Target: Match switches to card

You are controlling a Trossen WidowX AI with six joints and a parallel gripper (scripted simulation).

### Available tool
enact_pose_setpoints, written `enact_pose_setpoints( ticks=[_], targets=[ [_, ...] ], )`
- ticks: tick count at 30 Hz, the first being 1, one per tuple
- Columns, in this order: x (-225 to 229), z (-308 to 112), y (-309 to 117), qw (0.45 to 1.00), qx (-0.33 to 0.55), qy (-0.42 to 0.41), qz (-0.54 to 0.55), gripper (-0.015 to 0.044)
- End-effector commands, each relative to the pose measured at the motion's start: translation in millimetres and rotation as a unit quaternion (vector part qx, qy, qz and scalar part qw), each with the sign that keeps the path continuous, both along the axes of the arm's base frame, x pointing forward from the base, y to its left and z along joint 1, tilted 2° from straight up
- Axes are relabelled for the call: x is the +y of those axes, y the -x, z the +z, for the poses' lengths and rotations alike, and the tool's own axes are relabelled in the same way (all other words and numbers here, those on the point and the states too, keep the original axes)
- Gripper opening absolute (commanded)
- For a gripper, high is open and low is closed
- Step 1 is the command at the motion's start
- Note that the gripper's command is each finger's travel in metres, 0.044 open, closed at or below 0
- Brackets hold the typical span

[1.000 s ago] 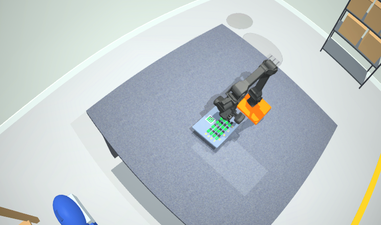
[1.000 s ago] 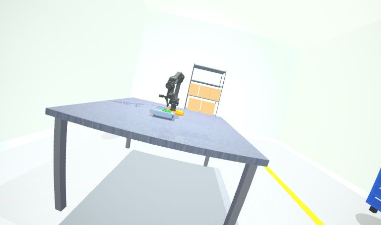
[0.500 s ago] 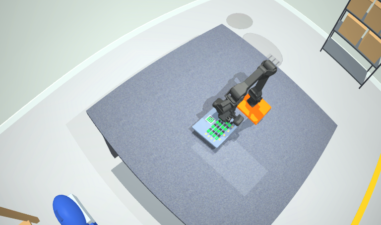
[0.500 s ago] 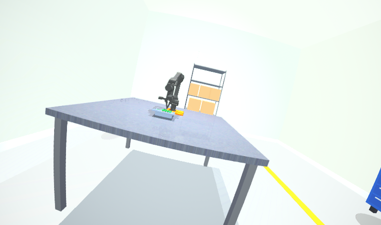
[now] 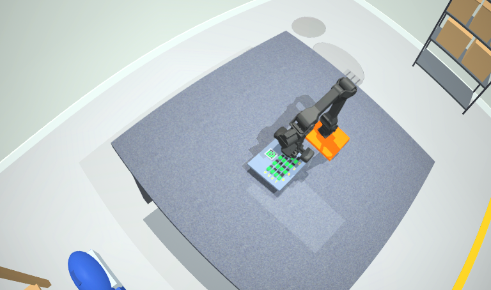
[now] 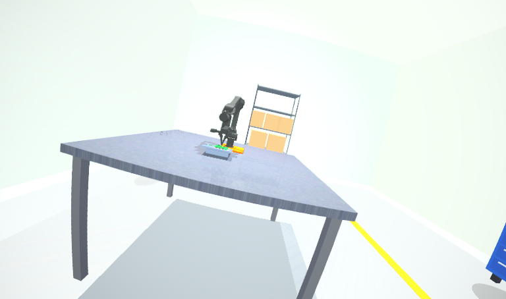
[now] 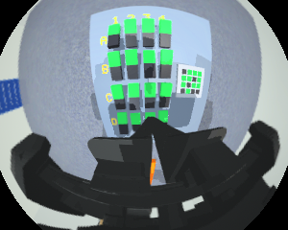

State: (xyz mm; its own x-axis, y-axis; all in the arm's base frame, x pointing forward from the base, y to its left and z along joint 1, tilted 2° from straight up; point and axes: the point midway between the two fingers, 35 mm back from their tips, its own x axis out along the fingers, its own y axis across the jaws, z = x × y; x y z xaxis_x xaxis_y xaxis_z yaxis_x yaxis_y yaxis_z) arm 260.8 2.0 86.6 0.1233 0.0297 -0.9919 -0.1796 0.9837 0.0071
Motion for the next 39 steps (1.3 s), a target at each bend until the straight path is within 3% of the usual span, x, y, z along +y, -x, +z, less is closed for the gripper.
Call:
enact_pose_setpoints(
  ticks=[1,39],
  targets=[
    [0.0,-0.4,0.0,1.000,0.000,0.000,-0.001,0.0000],
    [0.1,-5.2,-0.7,1.000,0.000,0.000,-0.001,0.0000]
  ],
)
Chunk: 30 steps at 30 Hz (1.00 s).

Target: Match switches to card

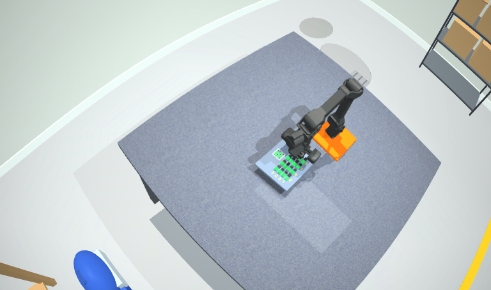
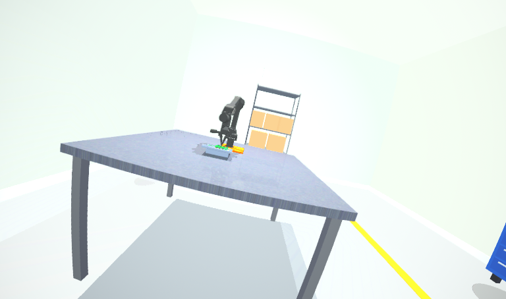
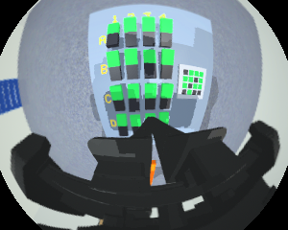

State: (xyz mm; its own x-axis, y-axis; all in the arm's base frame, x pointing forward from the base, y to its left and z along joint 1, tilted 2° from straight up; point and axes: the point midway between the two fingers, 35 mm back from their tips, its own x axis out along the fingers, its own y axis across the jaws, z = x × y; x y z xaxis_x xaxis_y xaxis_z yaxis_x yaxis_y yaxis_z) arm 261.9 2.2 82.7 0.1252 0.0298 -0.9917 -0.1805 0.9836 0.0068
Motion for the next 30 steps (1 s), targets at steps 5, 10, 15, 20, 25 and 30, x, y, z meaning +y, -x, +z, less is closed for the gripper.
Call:
enact_pose_setpoints(
  ticks=[5,10,15,20,25,30],
  targets=[
    [0,-2,0,1.000,0.001,0.000,-0.001,0.0000],
    [0,-3,0,1.000,0.001,0.000,-0.001,0.0000],
    [-2,38,5,1.000,-0.007,-0.001,-0.001,0.0000],
    [-2,62,11,1.000,-0.011,-0.002,-0.001,0.0000],
    [11,73,-22,1.000,-0.012,-0.002,0.000,0.0000],
    [16,77,-36,1.000,-0.013,-0.003,-0.001,0.0000]
  ],
)
